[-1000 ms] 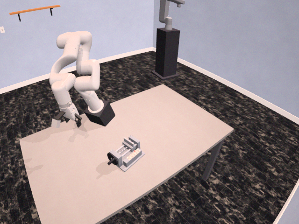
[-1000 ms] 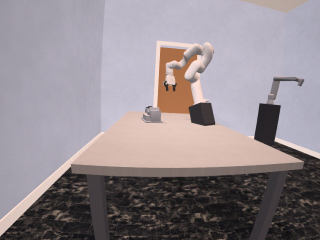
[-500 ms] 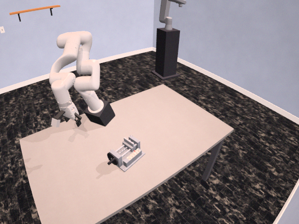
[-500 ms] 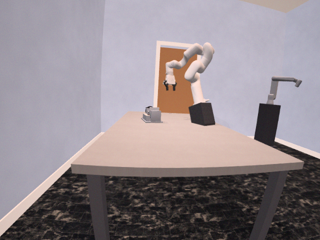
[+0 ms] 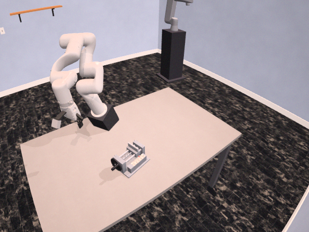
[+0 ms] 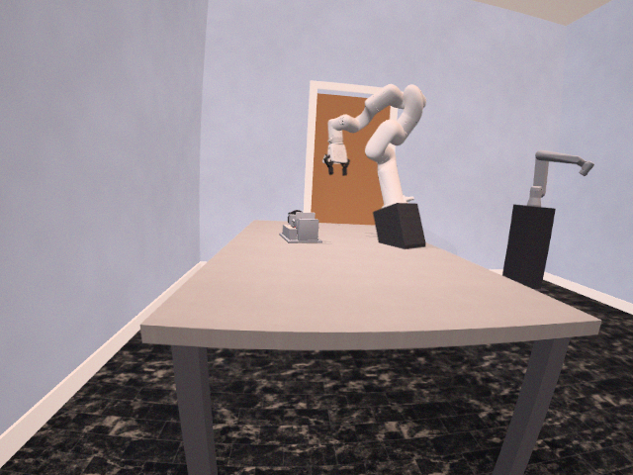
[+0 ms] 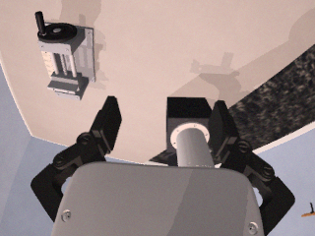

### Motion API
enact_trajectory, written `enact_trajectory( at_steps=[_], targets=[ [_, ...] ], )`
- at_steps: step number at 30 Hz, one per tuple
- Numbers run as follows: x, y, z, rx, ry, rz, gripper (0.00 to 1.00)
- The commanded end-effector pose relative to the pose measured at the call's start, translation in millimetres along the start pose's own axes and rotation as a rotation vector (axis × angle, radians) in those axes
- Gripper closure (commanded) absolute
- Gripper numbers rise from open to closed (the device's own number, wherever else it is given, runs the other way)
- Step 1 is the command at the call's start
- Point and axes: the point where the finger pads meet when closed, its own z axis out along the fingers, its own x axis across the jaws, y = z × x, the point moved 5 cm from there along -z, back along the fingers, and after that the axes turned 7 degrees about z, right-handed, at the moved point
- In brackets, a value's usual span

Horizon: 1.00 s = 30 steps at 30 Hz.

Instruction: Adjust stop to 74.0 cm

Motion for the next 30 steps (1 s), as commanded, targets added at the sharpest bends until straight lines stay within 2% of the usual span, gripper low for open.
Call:
enact_trajectory(
  at_steps=[1, 10, 13, 15, 17, 18, 19, 20, 21, 22, 23, 25, 27, 29, 30],
  targets=[
    [-0.1, -0.1, -4.1, 0.002, -0.001, 0.0, 0.0],
    [-0.8, -0.7, -5.1, 0.005, 0.002, 0.003, 0.0],
    [-10.8, -9.9, -3.2, 0.032, 0.041, 0.038, 0.0],
    [-27.8, -21.9, 1.2, 0.072, 0.086, 0.08, 0.0],
    [-56.1, -35.1, 10.3, 0.122, 0.125, 0.125, 0.0],
    [-56.1, -35.1, 10.3, 0.122, 0.125, 0.125, 0.0],
    [-74.5, -40.5, 17.1, 0.147, 0.135, 0.146, 0.0],
    [-74.5, -40.5, 17.1, 0.147, 0.135, 0.146, 0.0],
    [-95.2, -44.3, 25.2, 0.168, 0.136, 0.164, 0.0],
    [-95.2, -44.3, 25.2, 0.168, 0.136, 0.164, 0.0],
    [-117.6, -45.9, 34.2, 0.185, 0.127, 0.181, 0.0],
    [-117.6, -45.9, 34.2, 0.185, 0.127, 0.181, 0.0],
    [-163.7, -42.4, 52.2, 0.197, 0.084, 0.211, 0.0],
    [-163.7, -42.4, 52.2, 0.197, 0.084, 0.211, 0.0],
    [-185.5, -37.9, 59.9, 0.194, 0.055, 0.225, 0.0]
  ],
)
